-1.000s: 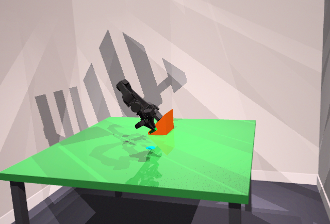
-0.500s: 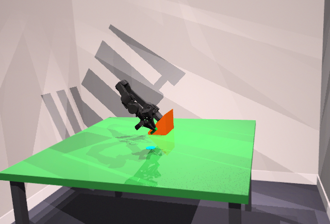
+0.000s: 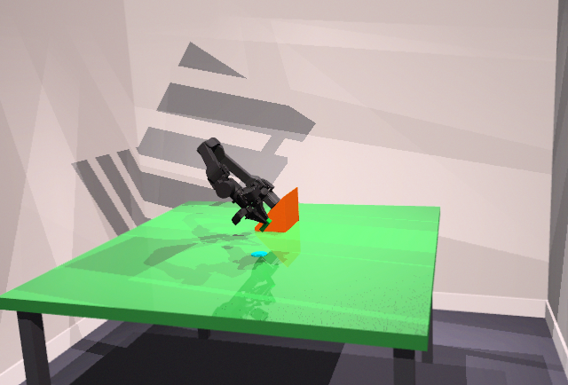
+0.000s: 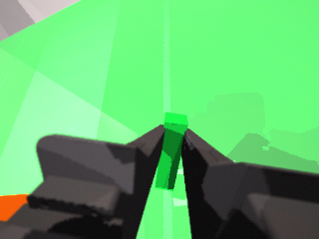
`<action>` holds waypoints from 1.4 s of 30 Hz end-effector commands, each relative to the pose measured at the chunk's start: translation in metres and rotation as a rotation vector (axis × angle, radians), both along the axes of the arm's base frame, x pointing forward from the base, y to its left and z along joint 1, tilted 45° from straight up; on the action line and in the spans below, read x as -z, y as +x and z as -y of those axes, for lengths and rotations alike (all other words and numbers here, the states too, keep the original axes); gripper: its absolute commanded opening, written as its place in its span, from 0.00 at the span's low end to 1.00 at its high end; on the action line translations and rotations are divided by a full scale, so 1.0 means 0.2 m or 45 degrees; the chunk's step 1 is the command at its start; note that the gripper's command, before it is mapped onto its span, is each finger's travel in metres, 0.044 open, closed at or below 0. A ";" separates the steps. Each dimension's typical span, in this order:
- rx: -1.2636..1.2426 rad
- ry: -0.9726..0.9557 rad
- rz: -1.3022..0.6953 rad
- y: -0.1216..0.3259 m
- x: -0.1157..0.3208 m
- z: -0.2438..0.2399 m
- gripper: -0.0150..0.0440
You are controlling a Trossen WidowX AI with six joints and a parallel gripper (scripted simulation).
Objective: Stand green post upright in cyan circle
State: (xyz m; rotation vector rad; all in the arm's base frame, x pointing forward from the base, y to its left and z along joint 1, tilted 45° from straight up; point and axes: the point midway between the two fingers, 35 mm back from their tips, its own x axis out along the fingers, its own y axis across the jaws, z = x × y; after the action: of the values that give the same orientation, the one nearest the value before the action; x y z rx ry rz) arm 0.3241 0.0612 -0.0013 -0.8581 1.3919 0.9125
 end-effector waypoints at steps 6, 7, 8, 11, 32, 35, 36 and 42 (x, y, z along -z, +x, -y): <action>-0.014 0.080 0.043 0.00 -0.02 0.00 0.29; -0.016 0.089 0.047 0.01 -0.02 0.00 0.29; -0.017 0.098 0.051 0.01 -0.02 0.00 0.29; -0.022 0.123 0.064 0.01 -0.02 0.00 0.29; -0.063 0.294 0.170 0.01 -0.05 0.01 0.29; -0.069 0.318 0.187 0.02 -0.05 0.01 0.29; -0.072 0.325 0.193 0.02 -0.06 0.01 0.29; -0.087 0.370 0.229 0.02 -0.07 0.01 0.29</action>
State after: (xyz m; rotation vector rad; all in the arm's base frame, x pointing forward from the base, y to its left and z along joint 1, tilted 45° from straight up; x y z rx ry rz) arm 0.3272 0.0585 0.0085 -0.7491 1.0808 1.0299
